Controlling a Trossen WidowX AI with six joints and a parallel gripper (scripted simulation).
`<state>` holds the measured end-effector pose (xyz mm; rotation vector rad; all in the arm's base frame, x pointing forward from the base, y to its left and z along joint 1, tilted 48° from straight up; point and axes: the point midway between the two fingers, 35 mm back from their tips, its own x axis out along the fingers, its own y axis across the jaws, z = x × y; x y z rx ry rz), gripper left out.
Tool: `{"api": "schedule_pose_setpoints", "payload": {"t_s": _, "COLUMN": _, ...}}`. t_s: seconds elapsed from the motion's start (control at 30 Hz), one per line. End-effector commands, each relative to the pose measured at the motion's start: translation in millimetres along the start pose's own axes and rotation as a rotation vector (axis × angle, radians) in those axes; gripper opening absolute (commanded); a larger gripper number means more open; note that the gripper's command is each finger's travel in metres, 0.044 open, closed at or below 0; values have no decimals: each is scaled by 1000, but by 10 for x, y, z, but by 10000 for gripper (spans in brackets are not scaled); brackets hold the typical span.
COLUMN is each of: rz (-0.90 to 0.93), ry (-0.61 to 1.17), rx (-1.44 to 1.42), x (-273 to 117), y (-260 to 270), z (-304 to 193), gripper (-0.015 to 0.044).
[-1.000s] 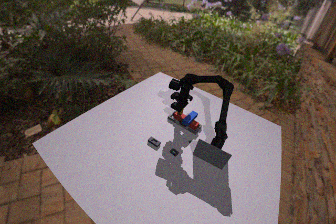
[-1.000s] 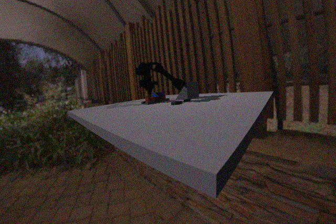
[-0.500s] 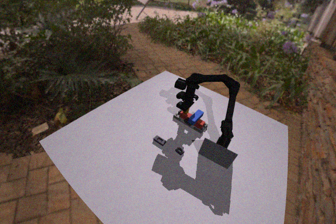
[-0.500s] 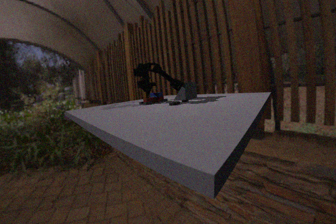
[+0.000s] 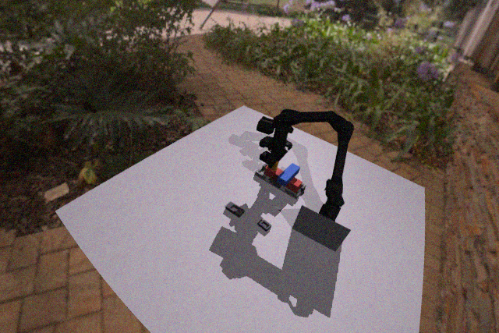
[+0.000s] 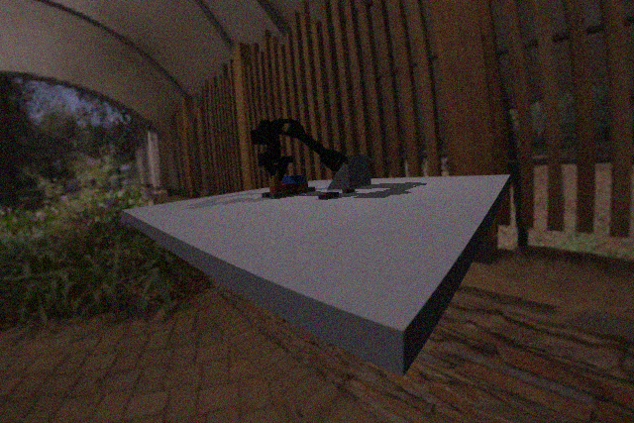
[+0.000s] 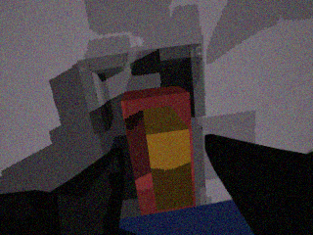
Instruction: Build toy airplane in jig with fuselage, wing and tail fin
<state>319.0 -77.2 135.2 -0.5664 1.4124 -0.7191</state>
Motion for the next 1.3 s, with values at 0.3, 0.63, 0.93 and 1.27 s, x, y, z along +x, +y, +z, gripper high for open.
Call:
{"api": "schedule_pose_setpoints", "payload": {"t_s": 0.3, "rz": 10, "ry": -61, "rx": -125, "x": -880, "y": 9, "z": -15, "gripper": 260}}
{"api": "schedule_pose_setpoints", "payload": {"t_s": 0.63, "rz": 10, "ry": -63, "rx": -128, "x": -905, "y": 25, "z": 13, "gripper": 260}}
{"api": "schedule_pose_setpoints", "payload": {"t_s": 0.93, "rz": 10, "ry": -63, "rx": -128, "x": -904, "y": 21, "z": 11, "gripper": 260}}
{"api": "schedule_pose_setpoints", "payload": {"t_s": 1.27, "rz": 10, "ry": -63, "rx": -128, "x": -904, "y": 17, "z": 17, "gripper": 260}}
